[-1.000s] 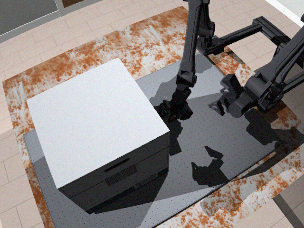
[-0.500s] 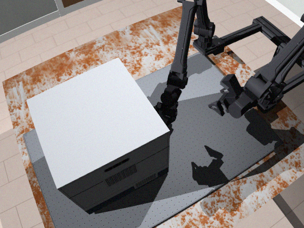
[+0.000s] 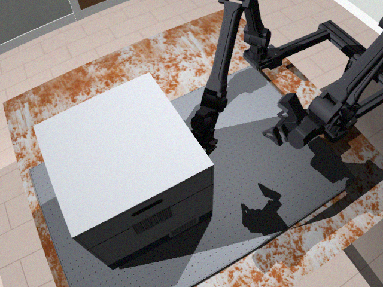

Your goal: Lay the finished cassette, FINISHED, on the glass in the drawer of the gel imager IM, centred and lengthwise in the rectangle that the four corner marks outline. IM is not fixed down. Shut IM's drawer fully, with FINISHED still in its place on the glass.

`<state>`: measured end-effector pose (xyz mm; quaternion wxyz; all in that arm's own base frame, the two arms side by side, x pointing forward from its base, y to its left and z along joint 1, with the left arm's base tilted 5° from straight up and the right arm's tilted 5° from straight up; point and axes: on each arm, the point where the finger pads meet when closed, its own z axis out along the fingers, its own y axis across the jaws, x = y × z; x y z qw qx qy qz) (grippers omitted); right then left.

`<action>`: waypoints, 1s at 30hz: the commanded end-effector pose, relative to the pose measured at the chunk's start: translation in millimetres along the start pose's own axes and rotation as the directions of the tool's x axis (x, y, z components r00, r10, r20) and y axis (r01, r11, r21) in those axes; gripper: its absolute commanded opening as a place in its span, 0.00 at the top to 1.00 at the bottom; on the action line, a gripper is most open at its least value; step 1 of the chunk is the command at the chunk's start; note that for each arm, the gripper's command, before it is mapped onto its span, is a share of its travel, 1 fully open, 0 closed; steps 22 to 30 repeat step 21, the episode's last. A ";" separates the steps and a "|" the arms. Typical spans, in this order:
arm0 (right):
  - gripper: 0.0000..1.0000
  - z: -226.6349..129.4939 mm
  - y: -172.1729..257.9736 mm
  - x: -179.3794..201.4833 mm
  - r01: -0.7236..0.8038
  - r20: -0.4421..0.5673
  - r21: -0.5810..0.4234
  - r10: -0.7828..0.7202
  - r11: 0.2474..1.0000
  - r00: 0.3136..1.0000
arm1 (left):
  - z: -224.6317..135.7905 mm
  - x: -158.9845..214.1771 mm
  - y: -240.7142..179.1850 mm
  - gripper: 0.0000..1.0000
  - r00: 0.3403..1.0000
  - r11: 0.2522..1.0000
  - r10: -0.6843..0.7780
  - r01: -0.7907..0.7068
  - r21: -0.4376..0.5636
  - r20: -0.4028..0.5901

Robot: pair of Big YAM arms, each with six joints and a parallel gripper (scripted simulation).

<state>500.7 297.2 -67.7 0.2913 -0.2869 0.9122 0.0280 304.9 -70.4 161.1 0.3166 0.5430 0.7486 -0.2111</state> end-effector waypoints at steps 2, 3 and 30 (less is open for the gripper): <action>0.35 3.8 -2.4 -20.5 -0.048 0.015 -0.015 0.049 0.999 0.999 | -7.5 -11.5 8.2 0.00 0.999 0.999 0.032 -0.031 -0.014 0.019; 0.35 3.7 -1.3 -20.6 -0.047 0.015 -0.016 0.047 0.999 0.999 | -7.5 -11.5 8.2 0.00 0.999 0.999 0.032 -0.031 -0.014 0.019; 0.35 2.8 -1.4 -21.9 -0.047 0.018 -0.016 0.047 0.999 0.999 | -7.5 -11.5 8.2 0.00 0.999 0.999 0.032 -0.031 -0.014 0.019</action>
